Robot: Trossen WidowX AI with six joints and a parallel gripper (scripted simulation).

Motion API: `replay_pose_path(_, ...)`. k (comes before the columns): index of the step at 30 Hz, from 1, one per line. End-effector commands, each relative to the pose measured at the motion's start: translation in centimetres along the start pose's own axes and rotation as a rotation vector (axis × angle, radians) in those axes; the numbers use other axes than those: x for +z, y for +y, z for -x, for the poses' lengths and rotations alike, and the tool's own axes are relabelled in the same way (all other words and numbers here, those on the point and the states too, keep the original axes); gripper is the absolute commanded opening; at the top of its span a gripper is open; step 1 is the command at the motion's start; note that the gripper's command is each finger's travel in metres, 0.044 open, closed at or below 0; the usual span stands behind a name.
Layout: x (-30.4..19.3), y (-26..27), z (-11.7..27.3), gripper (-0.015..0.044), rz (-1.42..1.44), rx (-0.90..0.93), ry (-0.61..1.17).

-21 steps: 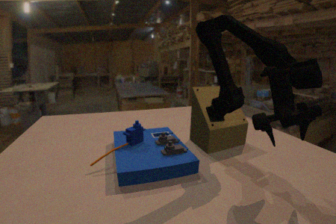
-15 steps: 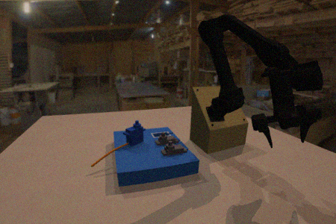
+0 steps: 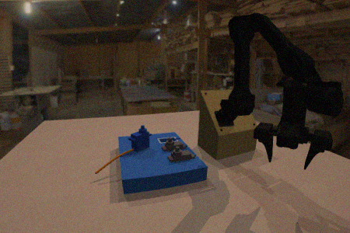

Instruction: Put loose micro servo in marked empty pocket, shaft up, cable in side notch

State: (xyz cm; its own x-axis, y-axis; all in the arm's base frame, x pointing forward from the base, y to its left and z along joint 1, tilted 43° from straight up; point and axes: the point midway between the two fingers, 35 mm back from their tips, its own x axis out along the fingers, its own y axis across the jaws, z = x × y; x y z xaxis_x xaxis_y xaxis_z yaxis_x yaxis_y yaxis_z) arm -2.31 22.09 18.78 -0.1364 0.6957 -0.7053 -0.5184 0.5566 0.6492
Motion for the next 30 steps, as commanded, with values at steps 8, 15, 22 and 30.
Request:
replay_pose_path(8,4.0,-1.9,-1.1,0.0440,-0.267,-0.120,-0.037)
replay_pose_path(15,6.5,-3.9,-1.6,0.0440,-0.457,-0.187,-0.063)
replay_pose_path(22,8.7,-6.1,-1.9,0.0440,-0.638,-0.247,-0.087)
replay_pose_path(30,11.3,-9.0,-1.8,0.0440,-0.857,-0.296,-0.114)
